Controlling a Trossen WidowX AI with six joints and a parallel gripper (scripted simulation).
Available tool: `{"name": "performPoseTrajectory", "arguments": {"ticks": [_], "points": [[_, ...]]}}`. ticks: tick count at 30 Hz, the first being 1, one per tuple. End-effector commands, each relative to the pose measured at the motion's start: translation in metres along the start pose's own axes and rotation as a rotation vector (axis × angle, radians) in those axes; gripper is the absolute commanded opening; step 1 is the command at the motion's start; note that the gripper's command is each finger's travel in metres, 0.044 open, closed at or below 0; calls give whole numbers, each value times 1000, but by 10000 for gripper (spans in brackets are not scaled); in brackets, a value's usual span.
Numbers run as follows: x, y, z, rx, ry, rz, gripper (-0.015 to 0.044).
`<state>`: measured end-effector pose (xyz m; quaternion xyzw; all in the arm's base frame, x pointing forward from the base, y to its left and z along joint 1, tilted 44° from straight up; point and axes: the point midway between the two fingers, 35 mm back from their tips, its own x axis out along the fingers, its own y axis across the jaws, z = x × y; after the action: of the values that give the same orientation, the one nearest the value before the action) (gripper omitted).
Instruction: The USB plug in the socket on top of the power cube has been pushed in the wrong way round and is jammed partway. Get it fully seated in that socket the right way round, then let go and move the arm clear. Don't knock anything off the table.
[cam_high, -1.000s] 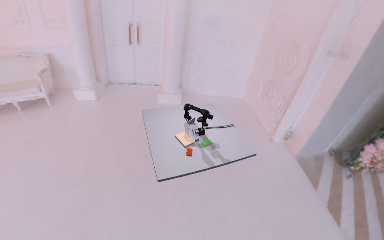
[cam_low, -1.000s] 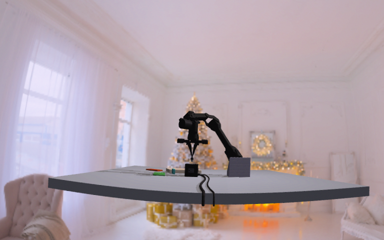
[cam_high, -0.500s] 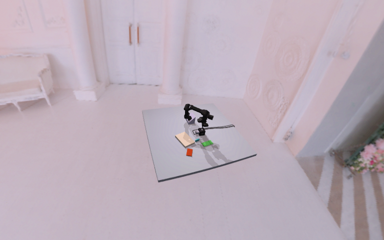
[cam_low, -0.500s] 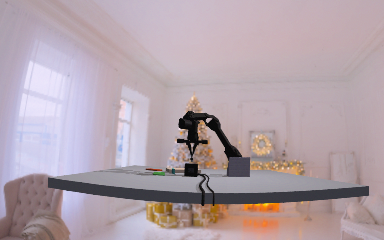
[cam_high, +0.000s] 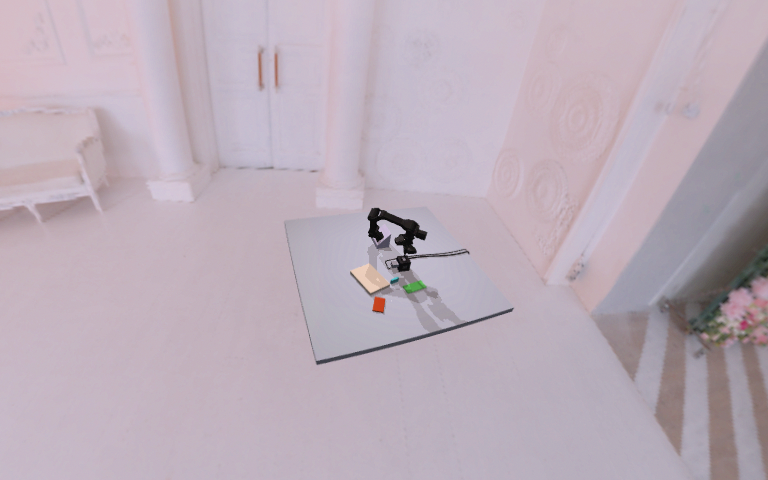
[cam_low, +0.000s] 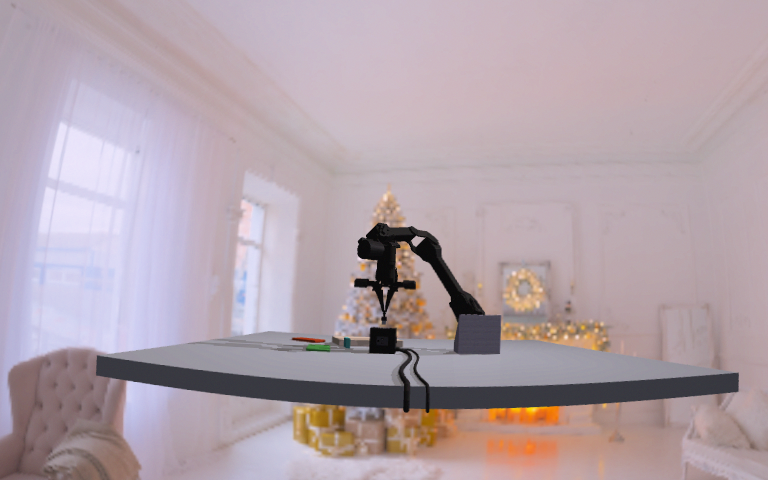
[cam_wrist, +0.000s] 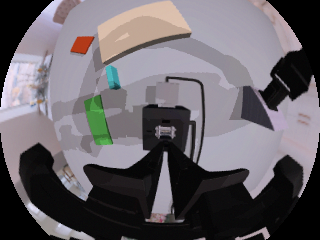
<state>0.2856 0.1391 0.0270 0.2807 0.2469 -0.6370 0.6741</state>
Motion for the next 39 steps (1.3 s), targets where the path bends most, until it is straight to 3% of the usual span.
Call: {"name": "performPoseTrajectory", "arguments": {"ticks": [1,39], "points": [[2,0,1,1,-9,0,0],[6,0,1,2,-12,0,0]]}}
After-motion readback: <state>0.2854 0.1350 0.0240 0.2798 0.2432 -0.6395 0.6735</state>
